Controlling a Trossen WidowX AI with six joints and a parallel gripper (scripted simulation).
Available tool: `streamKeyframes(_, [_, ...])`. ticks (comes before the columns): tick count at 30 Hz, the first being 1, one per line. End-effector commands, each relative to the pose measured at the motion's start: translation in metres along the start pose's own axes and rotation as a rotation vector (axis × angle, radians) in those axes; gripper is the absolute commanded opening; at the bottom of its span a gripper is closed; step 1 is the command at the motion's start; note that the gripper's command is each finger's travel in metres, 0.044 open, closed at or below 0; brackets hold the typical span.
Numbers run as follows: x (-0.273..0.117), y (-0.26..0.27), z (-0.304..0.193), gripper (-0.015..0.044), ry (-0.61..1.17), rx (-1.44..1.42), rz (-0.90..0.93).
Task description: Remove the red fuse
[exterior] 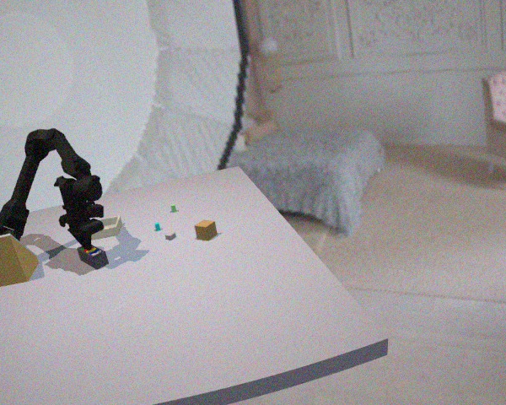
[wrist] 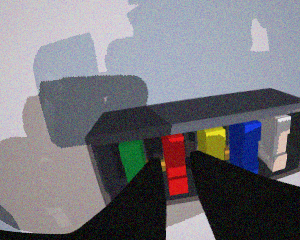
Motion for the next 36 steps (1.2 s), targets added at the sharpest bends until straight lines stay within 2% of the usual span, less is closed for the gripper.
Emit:
streamKeyframes(1, [0.000, 0.000, 0.000, 0.0060, 0.000, 0.000, 0.000])
streamKeyframes(10, [0.000, 0.000, 0.000, 0.0000, 0.000, 0.000, 0.000])
streamKeyframes(36, [-0.010, -0.001, 0.000, 0.0000, 0.000, 0.002, 0.000])
Point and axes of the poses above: the point midway between the two fingers, 35 mm back from their tips, its own x axis out along the fingers, its own y axis across the jaws, z = x × y, the point moved 10 cm from there along -x, back along the fingers, and after that the axes turned 2 degrees about -x, right-handed, at the moved point
